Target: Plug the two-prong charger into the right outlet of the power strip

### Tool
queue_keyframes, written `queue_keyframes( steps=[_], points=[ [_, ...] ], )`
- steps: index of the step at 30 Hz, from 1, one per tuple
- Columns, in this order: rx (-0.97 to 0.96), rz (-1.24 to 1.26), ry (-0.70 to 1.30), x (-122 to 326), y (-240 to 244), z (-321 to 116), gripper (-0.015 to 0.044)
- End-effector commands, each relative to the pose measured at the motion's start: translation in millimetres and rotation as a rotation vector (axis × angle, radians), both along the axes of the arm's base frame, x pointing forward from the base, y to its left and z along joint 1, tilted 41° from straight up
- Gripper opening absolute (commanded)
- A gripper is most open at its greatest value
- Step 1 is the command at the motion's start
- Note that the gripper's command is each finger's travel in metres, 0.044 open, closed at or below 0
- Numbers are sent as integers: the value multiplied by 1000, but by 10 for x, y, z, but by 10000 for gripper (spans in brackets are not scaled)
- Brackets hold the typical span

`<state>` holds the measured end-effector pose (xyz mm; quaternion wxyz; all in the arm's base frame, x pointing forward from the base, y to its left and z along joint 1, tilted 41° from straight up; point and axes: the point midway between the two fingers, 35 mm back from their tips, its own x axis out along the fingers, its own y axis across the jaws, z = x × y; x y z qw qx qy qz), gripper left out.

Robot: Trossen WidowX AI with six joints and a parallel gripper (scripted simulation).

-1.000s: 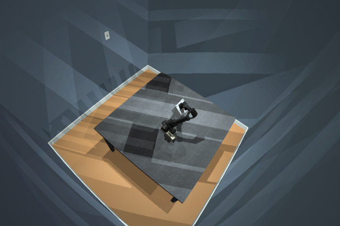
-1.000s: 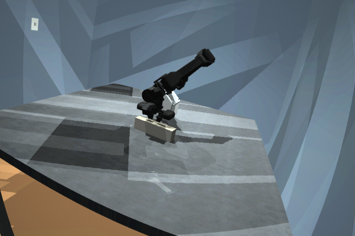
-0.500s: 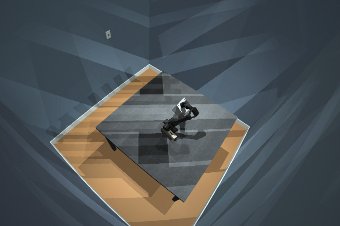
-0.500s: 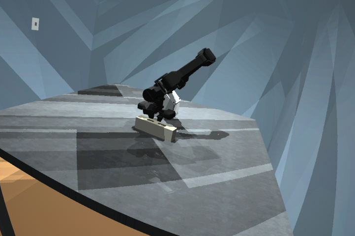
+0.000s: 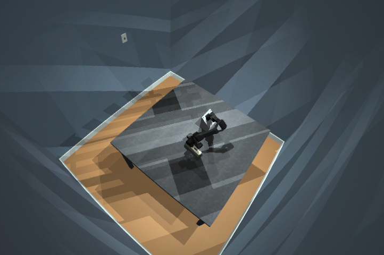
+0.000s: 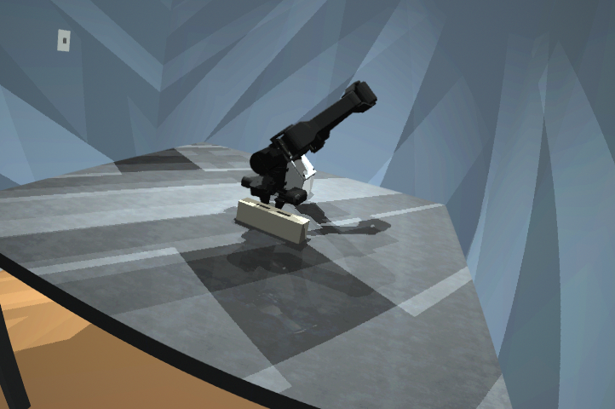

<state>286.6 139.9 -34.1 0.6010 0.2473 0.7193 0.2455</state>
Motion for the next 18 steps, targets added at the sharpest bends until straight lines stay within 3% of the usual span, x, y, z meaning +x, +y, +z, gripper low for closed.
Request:
queue_keyframes(
  steps=[1, 11, 18],
  points=[
    [1, 0, -4, 8, 1, -1, 184],
    [1, 0, -4, 7, 1, -1, 440],
    [0, -1, -7, -8, 1, 0, 440]
  ],
)
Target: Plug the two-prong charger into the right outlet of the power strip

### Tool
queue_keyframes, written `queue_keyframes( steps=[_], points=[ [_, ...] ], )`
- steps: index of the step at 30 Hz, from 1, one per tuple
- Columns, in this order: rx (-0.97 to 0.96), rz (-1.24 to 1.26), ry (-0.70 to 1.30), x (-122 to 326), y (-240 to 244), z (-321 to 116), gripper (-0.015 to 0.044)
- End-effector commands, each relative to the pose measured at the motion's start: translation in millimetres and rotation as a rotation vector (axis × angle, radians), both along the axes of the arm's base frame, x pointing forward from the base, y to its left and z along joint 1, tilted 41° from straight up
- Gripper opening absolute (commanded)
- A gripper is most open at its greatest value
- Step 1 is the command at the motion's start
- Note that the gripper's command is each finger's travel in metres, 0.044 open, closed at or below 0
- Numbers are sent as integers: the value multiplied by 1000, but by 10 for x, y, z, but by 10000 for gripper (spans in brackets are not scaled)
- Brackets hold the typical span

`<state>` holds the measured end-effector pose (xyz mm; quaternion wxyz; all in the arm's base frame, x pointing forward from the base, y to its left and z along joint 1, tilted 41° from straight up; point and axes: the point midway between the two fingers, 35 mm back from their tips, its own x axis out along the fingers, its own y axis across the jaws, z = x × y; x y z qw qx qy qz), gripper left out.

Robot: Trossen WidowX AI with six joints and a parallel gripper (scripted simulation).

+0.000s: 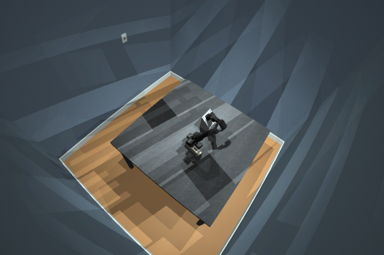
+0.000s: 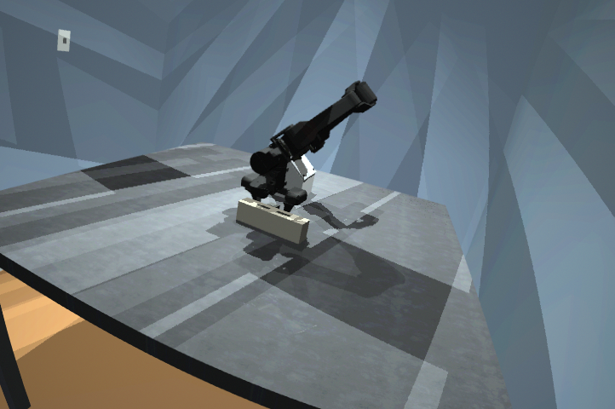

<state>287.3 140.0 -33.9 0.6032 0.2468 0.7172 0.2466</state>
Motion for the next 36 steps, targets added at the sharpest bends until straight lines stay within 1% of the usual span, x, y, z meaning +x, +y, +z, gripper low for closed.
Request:
queue_keyframes(
  steps=[1, 36],
  points=[
    [-1, -1, -2, -18, 0, -2, 440],
    [-1, -5, -23, -121, 0, 4, 440]
  ],
)
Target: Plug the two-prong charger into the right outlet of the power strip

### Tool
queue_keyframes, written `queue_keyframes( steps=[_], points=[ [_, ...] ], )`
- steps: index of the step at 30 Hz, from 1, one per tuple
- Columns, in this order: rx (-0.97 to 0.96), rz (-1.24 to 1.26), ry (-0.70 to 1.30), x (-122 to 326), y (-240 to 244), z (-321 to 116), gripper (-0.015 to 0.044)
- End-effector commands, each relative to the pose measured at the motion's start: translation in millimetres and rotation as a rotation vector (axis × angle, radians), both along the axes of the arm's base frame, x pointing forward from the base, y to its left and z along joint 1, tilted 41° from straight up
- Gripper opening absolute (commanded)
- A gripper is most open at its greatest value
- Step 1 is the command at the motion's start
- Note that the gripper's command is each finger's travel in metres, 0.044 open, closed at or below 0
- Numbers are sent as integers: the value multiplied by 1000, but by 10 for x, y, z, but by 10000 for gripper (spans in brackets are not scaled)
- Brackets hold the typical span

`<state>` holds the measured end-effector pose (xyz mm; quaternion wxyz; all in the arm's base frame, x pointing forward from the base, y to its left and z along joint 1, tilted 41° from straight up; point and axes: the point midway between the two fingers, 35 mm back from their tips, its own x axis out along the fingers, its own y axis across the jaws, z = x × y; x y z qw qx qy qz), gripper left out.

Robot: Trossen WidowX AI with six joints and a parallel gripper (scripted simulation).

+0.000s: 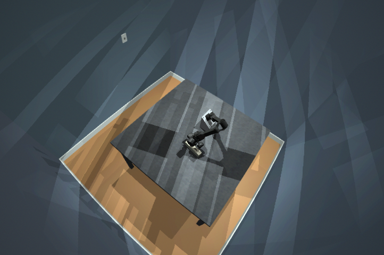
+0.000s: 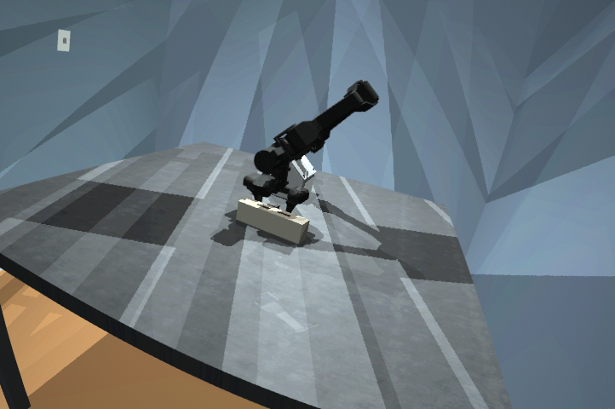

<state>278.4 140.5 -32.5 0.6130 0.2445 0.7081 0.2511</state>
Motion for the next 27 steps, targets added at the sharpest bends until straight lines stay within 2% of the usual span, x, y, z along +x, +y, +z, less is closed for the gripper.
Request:
queue_keyframes(
  steps=[1, 27],
  points=[
    [-5, -4, 5, -33, -5, -10, 440],
    [-5, -4, 6, -248, 1, 15, 440]
  ],
)
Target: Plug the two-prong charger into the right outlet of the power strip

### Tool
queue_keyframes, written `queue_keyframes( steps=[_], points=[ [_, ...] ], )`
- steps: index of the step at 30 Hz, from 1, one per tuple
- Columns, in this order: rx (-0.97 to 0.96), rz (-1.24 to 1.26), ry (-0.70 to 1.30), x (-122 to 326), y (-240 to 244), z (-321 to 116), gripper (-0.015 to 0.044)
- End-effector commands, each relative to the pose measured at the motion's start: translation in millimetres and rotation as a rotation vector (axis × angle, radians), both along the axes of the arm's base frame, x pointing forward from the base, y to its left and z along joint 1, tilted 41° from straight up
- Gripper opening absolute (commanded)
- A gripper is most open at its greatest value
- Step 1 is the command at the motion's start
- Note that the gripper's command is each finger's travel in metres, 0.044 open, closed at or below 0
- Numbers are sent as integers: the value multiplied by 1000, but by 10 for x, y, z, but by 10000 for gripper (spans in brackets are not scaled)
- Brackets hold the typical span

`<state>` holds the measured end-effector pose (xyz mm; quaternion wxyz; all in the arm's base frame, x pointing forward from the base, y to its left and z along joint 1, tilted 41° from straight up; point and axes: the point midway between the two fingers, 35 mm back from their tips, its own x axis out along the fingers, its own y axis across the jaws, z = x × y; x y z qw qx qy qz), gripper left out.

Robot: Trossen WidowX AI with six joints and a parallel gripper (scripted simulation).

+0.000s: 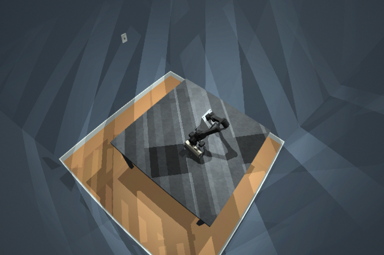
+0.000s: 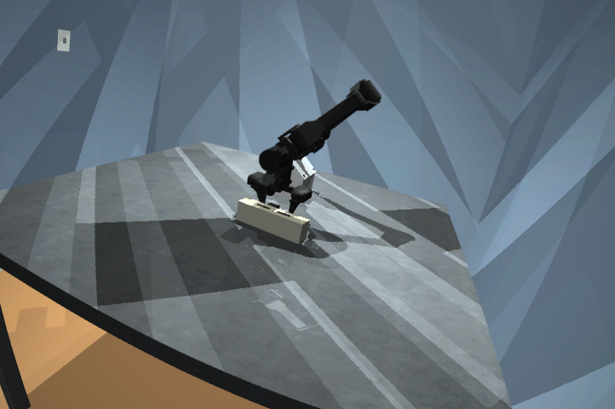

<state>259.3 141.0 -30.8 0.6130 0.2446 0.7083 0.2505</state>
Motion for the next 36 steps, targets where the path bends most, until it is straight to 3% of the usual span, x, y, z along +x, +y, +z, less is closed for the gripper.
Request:
queue_keyframes(
  steps=[1, 36],
  points=[
    [-4, -4, 6, -69, -4, -1, 440],
    [-5, -19, -21, -365, -29, 53, 440]
  ],
)
